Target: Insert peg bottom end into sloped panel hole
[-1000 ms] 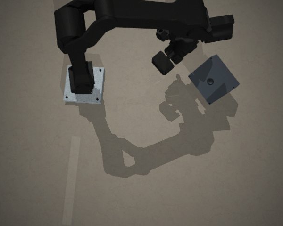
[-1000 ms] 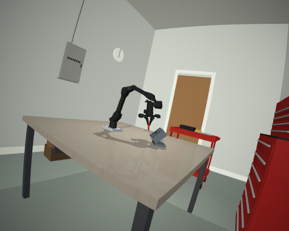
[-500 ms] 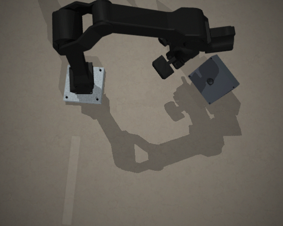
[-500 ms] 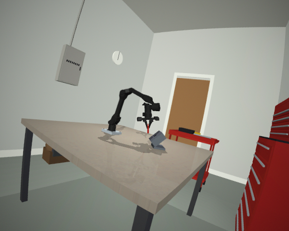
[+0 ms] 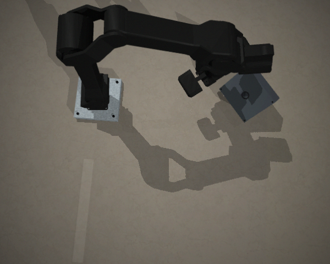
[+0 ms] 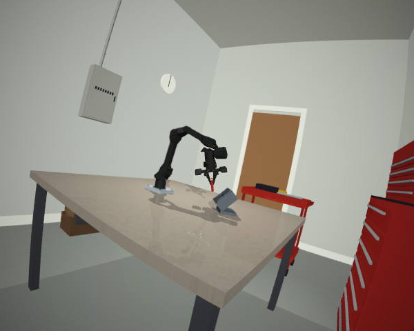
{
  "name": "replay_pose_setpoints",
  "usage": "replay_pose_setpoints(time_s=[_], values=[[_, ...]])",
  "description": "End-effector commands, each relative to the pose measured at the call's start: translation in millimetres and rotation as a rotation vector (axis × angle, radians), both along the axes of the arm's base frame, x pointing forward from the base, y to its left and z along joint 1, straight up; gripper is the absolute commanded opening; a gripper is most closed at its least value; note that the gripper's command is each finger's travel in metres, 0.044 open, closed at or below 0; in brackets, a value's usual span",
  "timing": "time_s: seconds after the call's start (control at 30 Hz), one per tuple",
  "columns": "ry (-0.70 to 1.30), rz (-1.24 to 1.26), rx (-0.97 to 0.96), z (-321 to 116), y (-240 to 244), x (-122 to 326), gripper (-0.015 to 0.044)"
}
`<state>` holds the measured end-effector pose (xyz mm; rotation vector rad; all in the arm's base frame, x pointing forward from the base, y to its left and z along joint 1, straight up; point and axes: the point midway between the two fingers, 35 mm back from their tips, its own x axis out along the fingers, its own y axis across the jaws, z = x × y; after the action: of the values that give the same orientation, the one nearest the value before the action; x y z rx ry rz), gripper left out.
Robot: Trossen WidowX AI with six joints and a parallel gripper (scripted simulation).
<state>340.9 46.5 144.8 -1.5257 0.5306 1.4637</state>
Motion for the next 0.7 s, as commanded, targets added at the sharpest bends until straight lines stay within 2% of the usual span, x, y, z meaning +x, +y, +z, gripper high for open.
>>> replay_pose_setpoints(time_s=[0.0, 0.67], values=[[-0.014, -0.023, 0.022, 2.4, -3.9, 0.6, 0.0], [-0.068, -0.122, 0.11, 7.8, -25.9, 6.7, 0.0]])
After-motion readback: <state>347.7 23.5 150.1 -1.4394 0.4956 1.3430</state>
